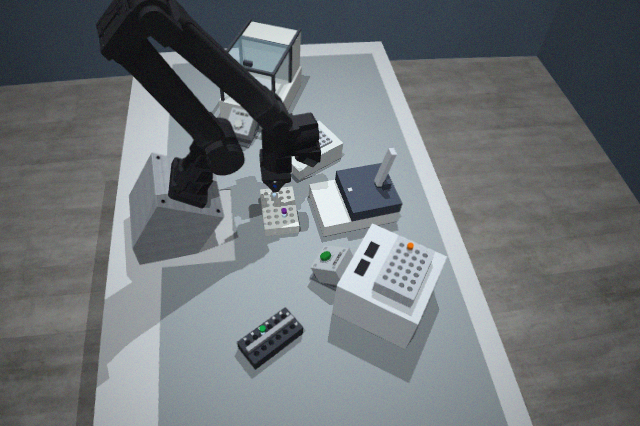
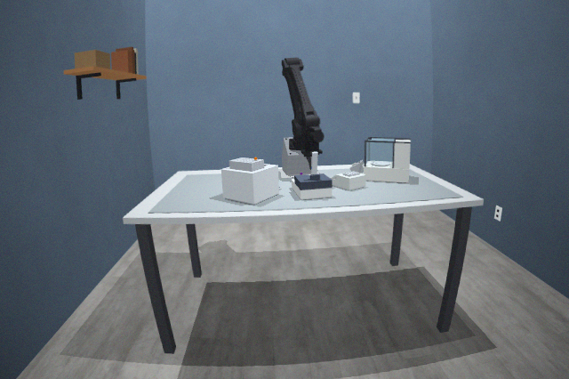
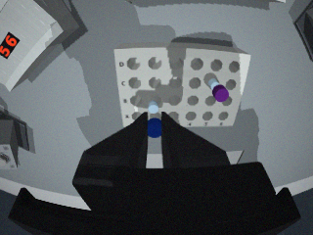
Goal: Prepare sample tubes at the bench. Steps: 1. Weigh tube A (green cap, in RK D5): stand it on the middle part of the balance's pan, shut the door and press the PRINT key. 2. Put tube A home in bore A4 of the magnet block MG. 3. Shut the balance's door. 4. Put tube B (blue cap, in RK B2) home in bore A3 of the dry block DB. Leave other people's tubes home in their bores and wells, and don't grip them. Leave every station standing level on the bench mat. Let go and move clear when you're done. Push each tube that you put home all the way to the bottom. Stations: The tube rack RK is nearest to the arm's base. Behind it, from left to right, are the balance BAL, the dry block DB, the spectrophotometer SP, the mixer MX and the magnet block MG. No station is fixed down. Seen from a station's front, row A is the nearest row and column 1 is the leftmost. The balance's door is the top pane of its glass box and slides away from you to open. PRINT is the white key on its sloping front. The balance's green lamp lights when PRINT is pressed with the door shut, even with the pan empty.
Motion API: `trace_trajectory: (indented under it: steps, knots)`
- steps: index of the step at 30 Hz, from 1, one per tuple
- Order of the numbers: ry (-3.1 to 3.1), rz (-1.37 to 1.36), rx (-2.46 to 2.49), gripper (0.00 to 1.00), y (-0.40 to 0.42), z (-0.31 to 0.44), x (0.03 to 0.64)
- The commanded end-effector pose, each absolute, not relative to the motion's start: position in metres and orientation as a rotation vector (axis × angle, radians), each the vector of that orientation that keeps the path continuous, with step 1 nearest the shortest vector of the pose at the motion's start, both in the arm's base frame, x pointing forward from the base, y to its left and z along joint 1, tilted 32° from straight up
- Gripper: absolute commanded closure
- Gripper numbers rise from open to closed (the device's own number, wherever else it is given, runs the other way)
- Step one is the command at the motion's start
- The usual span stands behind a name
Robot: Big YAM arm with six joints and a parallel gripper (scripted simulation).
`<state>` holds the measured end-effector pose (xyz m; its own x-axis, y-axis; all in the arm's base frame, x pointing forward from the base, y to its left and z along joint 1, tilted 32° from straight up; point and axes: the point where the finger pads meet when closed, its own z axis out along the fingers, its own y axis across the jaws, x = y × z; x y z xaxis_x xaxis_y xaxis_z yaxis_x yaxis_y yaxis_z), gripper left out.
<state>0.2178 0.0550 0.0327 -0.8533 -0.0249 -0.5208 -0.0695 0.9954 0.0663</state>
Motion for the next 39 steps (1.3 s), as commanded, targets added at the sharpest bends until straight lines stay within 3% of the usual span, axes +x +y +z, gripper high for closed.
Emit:
trace_trajectory:
  steps: [1,39]
  knots:
    - [2.572,0.118,-0.063,0.91,0.057,0.042,0.223]
    - [2.545,0.13,-0.061,0.91,0.052,0.086,0.211]
